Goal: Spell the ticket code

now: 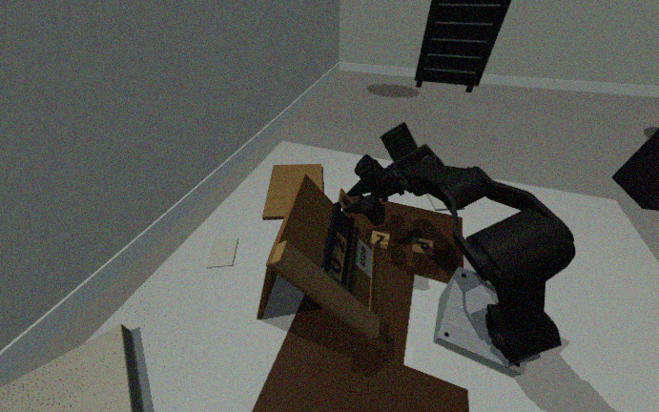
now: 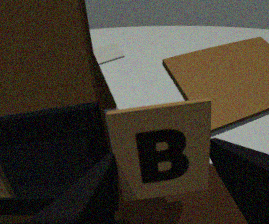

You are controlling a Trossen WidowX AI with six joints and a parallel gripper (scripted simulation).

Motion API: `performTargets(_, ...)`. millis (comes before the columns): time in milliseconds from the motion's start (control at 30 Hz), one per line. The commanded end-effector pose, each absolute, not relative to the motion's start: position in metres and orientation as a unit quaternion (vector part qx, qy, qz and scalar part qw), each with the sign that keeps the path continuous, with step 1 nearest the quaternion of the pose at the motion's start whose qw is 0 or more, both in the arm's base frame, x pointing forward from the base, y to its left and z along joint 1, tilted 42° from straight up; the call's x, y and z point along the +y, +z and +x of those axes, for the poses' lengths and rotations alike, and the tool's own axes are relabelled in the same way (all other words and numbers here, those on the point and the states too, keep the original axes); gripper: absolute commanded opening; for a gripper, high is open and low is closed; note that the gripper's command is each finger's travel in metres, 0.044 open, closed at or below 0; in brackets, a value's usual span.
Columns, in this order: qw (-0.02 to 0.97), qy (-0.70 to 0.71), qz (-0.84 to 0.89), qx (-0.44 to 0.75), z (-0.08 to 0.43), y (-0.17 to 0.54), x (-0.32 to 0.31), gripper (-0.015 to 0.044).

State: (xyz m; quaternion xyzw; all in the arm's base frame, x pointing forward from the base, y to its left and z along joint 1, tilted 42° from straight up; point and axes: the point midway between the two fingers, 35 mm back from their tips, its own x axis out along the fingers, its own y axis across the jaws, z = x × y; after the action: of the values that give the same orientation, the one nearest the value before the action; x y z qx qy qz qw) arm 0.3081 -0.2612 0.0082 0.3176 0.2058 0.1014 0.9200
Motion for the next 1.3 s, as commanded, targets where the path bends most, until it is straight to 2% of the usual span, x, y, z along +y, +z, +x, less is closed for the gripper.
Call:
performTargets(0,0.92,0.098,0.318,0.207,0.308,0.011,-0.259,0.0)
performTargets(1267,0.92,0.099,0.318,0.207,0.307,0.022,-0.245,0.0)
